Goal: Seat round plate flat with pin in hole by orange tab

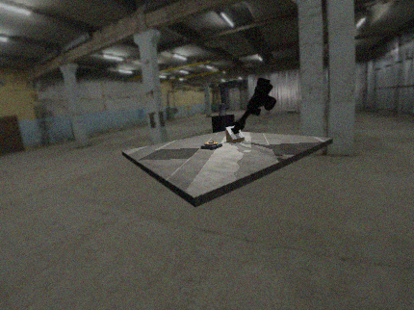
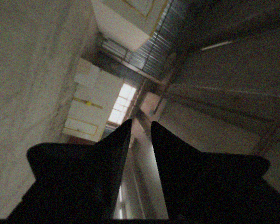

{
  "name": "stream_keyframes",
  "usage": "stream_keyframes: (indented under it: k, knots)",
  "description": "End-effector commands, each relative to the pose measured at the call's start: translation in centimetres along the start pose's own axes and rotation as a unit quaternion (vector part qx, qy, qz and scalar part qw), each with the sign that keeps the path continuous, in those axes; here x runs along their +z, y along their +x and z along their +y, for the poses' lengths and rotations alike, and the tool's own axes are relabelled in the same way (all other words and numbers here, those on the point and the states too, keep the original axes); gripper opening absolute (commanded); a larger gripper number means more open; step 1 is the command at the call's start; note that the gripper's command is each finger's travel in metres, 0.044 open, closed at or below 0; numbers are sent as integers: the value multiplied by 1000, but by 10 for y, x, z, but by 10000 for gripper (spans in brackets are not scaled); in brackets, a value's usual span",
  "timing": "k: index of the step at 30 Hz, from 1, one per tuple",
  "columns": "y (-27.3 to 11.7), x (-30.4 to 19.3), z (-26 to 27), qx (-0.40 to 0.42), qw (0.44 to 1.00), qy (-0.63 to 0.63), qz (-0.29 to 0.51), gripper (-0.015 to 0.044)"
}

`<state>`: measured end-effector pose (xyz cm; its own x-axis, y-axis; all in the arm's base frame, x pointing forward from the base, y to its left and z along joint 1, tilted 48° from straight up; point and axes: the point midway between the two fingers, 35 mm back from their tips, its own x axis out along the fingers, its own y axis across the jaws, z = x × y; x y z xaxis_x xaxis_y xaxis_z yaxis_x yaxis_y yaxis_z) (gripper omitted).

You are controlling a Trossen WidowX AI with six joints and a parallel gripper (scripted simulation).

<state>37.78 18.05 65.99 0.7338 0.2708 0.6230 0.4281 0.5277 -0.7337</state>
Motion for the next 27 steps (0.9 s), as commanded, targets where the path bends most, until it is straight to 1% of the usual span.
stream_keyframes:
  k: [1,10,16,18,22,25,26,27]
  knots:
    - [-1,-49,59,90,995,1,36,0]
    - [-29,-131,142,230,967,13,104,0]
    - [-73,-197,194,330,928,39,168,0]
    - [-85,-211,204,351,917,49,184,0]
    - [-128,-252,234,411,876,85,237,0]
    - [-161,-276,251,446,844,115,274,0]
    - [-166,-279,253,451,839,120,280,0]
    - [-182,-289,260,466,823,135,297,0]
